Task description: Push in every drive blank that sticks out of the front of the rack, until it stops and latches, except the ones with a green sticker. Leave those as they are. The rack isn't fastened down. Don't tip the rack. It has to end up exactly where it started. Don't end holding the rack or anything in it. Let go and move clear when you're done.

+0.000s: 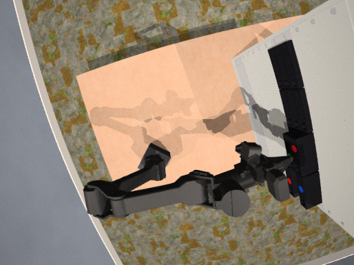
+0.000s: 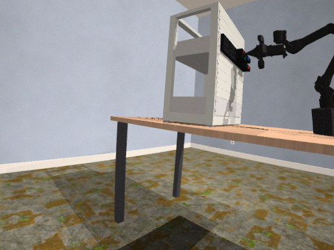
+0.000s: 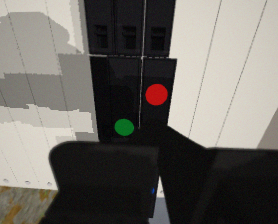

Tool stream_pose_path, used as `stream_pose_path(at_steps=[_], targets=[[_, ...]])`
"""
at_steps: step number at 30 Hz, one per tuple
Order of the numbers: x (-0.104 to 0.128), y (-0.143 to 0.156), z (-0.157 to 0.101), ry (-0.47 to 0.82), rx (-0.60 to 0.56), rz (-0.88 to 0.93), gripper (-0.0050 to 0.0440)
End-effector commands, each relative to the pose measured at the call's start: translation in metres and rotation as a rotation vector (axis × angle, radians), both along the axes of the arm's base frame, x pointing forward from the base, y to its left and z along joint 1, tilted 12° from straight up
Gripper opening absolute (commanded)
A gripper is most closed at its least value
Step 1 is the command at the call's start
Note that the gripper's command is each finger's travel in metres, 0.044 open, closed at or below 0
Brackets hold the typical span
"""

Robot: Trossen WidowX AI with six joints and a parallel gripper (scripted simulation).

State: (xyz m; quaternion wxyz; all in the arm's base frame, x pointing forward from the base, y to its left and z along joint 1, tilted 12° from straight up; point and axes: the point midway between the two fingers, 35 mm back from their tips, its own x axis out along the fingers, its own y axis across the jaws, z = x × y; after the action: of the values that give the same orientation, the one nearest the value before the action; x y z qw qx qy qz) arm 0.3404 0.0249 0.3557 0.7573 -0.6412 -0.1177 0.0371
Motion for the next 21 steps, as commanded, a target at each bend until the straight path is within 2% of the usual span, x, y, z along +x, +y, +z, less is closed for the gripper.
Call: stream_pose_path(at_steps=[1,21], targets=[[-0.0014,-0.0001,0.0119,-0.029,-0.002,-0.003,0.0],[-0.0024,-0.0015,0.0136,-0.029,-0.002,-0.003,0.0]])
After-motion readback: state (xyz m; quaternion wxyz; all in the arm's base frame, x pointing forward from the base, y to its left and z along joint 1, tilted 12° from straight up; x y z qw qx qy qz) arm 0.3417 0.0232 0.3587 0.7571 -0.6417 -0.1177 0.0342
